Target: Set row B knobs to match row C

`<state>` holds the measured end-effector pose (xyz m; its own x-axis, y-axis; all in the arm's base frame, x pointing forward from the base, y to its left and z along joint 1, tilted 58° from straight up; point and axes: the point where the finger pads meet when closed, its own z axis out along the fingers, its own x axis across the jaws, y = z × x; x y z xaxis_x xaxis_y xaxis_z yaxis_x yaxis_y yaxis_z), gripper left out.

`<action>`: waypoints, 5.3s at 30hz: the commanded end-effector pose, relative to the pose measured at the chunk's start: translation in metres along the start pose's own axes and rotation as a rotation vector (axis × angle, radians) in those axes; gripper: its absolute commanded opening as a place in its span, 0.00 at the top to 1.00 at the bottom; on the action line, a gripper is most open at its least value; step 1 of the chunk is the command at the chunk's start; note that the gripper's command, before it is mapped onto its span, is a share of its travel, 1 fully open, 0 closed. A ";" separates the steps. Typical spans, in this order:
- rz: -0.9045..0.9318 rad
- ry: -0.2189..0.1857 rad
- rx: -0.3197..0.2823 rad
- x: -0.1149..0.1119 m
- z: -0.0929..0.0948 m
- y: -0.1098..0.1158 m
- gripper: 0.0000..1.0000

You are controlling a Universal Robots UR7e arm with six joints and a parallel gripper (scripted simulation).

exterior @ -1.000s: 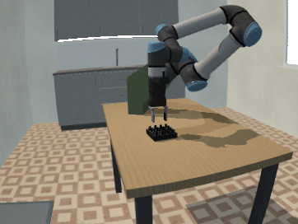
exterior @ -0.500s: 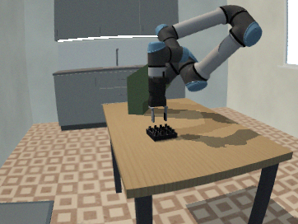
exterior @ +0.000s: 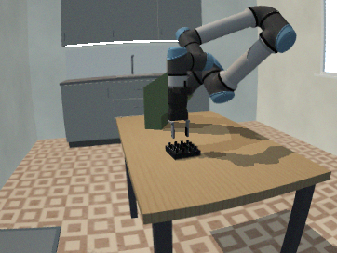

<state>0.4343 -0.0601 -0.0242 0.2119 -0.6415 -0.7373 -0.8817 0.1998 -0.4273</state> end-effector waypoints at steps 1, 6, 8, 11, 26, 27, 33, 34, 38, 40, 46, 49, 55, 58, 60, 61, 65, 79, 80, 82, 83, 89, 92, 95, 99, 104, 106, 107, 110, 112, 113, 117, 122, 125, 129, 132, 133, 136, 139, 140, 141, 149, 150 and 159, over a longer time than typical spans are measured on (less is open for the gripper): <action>0.000 0.001 0.001 0.000 0.000 0.000 0.00; 0.000 0.001 0.001 0.000 0.000 0.000 0.00; 0.000 0.001 0.001 0.000 0.000 0.000 0.00; 0.000 0.001 0.001 0.000 0.000 0.000 0.00; 0.000 0.001 0.001 0.000 0.000 0.000 0.00; 0.000 0.001 0.001 0.000 0.000 0.000 0.00; 0.000 0.001 0.001 0.000 0.000 0.001 0.00; 0.000 0.001 0.001 0.000 0.000 0.002 0.00; 0.000 0.001 0.001 0.001 0.000 0.006 0.00; 0.000 0.001 0.001 0.001 0.000 0.010 0.00; 0.000 0.001 0.001 0.001 0.000 0.017 0.00; 0.000 0.001 0.001 0.001 0.000 0.024 0.00; 0.000 0.001 0.001 0.002 0.000 0.037 0.00; 0.000 0.001 0.001 0.002 0.000 0.043 0.00; 0.000 0.001 0.001 0.002 0.000 0.044 0.00; 0.000 0.001 0.001 0.002 0.000 0.044 0.00; 0.000 0.001 0.001 0.003 0.000 0.049 0.00; 0.000 0.001 0.001 0.003 0.000 0.053 0.00; 0.000 0.001 0.001 0.003 0.000 0.053 0.00; 0.000 0.001 0.001 0.003 0.000 0.053 0.00; 0.000 0.001 0.001 0.003 0.000 0.053 0.00; 0.000 0.001 0.001 0.003 0.000 0.053 0.00; 0.000 0.001 0.001 0.003 0.000 0.053 0.00; 0.000 0.001 0.001 0.003 0.000 0.053 0.00; 0.000 0.001 0.001 0.003 0.000 0.053 0.00; 0.000 0.001 0.001 0.003 0.000 0.053 0.00; 0.000 0.001 0.001 0.003 0.000 0.053 0.00; 0.000 0.001 0.001 0.003 0.000 0.053 0.00; 0.000 0.001 0.001 0.003 0.000 0.053 0.00; 0.000 0.001 0.001 0.003 0.000 0.053 0.00; 0.000 0.001 0.001 0.003 0.000 0.053 0.00; 0.000 0.001 0.001 0.003 0.000 0.053 0.00; 0.000 0.001 0.001 0.003 0.000 0.053 0.00; 0.000 0.001 0.001 0.003 0.000 0.053 0.00; 0.000 0.001 0.001 0.003 0.000 0.053 0.00; 0.000 0.001 0.001 0.003 0.000 0.053 0.00; 0.000 0.001 0.001 0.003 0.000 0.053 0.00; 0.000 0.001 0.001 0.003 0.000 0.053 0.00; 0.000 0.001 0.001 0.003 0.000 0.053 0.00; 0.000 0.001 0.001 0.003 0.000 0.053 0.00; 0.000 0.001 0.001 0.003 0.000 0.053 0.00; 0.000 0.001 0.001 0.003 0.000 0.053 0.00; 0.000 0.001 0.001 0.003 0.000 0.053 0.00; 0.000 0.001 0.001 0.003 0.000 0.053 0.00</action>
<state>0.3877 -0.0511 -0.0487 0.2119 -0.6414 -0.7373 -0.8817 0.1998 -0.4273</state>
